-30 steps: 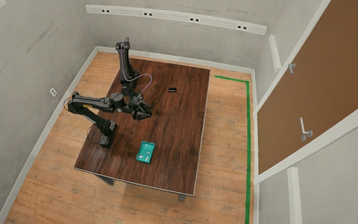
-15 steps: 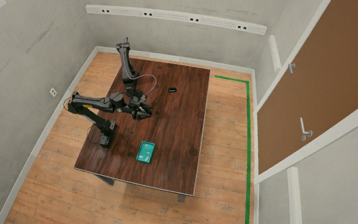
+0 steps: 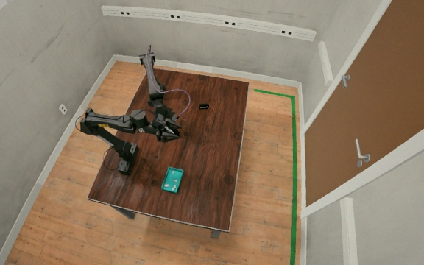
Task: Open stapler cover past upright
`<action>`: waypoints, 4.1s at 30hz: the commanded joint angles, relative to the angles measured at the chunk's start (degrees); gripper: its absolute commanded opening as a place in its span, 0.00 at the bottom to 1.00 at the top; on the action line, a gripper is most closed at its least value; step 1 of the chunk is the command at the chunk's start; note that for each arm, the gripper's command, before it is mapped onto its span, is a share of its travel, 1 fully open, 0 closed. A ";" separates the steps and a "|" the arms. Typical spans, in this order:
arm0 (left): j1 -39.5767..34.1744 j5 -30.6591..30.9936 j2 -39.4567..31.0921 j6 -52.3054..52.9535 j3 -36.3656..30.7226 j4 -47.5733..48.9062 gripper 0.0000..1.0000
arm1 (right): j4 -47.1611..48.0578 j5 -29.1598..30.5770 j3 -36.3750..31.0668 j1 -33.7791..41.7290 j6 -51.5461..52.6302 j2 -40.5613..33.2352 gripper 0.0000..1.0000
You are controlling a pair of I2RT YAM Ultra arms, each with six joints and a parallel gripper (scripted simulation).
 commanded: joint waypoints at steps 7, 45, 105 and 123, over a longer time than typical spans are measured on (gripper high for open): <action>3.36 5.19 5.01 2.84 9.00 -9.43 0.22 | 1.89 -0.49 0.49 -0.52 -0.35 -0.18 0.57; 4.60 6.96 8.06 3.71 14.07 -13.83 0.22 | -65.36 -3.81 2.96 27.08 -6.34 -32.78 0.57; 5.08 6.87 5.38 4.57 15.18 -14.87 0.46 | -79.45 3.17 3.95 56.95 -2.48 -42.01 0.57; 2.78 5.97 3.63 2.26 22.75 -23.69 0.46 | -79.45 3.17 3.95 56.95 -2.48 -42.01 0.57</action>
